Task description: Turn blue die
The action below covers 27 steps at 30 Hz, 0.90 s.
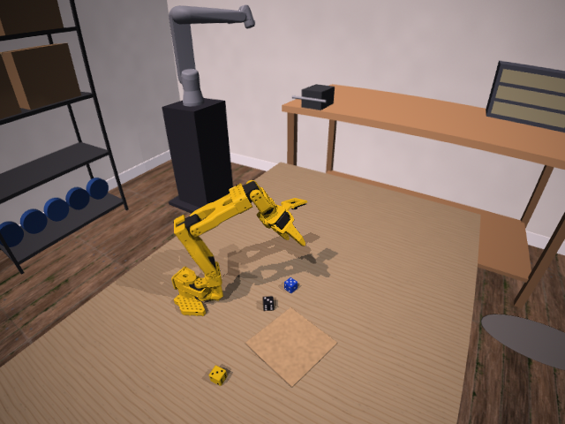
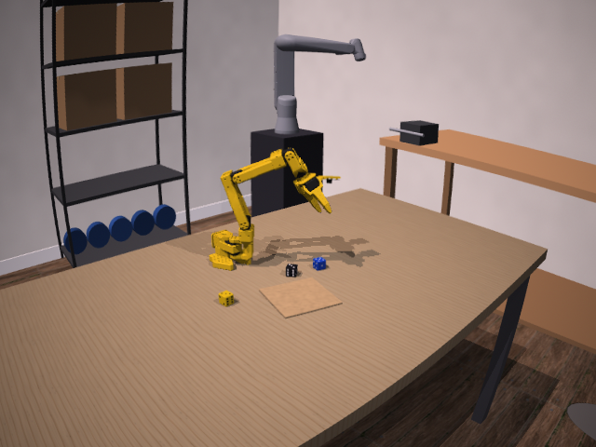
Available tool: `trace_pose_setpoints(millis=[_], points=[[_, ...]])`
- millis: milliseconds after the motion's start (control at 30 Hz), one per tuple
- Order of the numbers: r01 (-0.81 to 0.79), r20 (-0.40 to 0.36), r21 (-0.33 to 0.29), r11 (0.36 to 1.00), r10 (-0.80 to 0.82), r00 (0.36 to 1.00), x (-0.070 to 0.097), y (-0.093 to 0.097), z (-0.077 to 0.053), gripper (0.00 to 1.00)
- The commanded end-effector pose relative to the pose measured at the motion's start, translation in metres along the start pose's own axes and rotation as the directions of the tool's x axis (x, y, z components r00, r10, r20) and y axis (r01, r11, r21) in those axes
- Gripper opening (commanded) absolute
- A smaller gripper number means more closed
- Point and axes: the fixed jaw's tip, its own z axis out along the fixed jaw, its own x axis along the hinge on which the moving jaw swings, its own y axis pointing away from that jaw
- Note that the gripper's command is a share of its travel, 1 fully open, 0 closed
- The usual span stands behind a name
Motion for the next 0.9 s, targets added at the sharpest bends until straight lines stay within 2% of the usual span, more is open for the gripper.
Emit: trace_pose_setpoints(millis=[0, 167, 433, 500, 700, 867], points=[[0.016, 0.048, 0.022, 1.0, -0.017, 0.999, -0.007, -0.003, -0.009, 0.31], [0.016, 0.011, 0.002, 1.0, -0.016, 1.0, -0.005, -0.001, -0.002, 0.31], [0.008, -0.168, -0.099, 0.995, -0.025, 0.985, 0.01, 0.007, 0.034, 0.31], [0.008, -0.168, -0.099, 0.995, -0.025, 0.985, 0.01, 0.007, 0.034, 0.31], [-0.011, -0.309, -0.178, 0.984, -0.045, 0.95, 0.026, 0.016, 0.06, 0.31], [-0.023, -0.367, -0.21, 0.977, -0.057, 0.929, 0.034, 0.02, 0.07, 0.31]])
